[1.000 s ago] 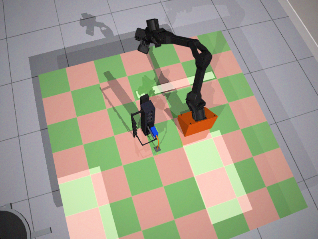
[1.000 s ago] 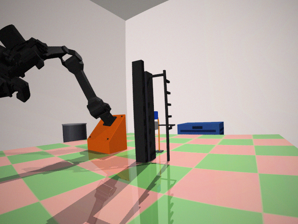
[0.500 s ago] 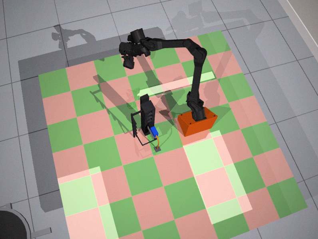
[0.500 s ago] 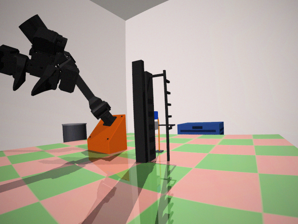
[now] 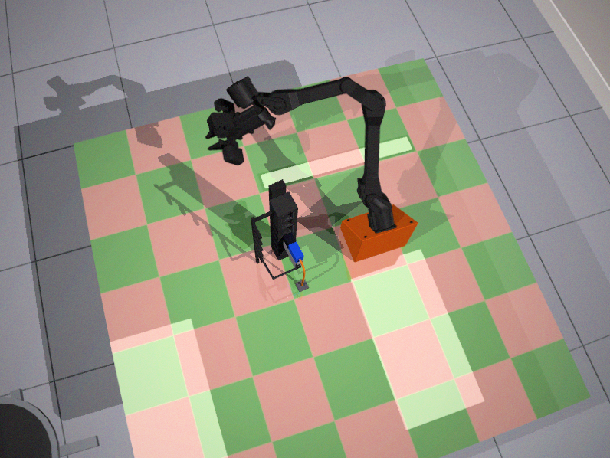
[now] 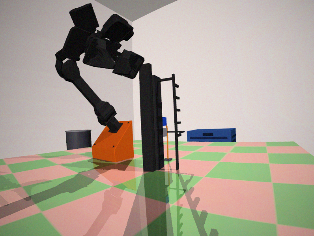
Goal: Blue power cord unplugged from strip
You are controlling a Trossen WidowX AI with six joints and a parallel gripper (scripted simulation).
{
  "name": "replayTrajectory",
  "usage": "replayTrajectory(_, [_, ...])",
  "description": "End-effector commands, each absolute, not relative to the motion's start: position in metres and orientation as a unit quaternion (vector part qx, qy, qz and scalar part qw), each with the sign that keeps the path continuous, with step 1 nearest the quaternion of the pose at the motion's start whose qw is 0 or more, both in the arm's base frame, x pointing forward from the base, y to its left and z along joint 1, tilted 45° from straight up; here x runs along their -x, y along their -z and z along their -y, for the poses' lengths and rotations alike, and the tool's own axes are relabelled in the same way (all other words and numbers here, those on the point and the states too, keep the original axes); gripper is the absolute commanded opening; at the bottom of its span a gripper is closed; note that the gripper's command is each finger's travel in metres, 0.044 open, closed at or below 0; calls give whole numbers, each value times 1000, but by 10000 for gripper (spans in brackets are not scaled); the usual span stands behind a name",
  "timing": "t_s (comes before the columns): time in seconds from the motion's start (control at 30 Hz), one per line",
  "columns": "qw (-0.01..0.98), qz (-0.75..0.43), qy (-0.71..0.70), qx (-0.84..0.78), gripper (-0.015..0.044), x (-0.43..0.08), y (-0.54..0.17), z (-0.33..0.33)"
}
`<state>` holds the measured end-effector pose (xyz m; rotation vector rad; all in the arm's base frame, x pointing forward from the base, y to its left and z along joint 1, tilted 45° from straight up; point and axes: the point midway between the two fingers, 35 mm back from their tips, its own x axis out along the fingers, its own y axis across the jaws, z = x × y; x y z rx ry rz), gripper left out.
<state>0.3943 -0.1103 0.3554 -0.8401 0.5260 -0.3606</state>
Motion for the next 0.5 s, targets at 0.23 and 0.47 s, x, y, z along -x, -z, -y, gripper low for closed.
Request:
replayTrajectory(0.23, [867,-255,6,427,160,-428,-299,-14])
replayTrajectory(0.47, [846,-264,-95,454,160,-425,-258,-93])
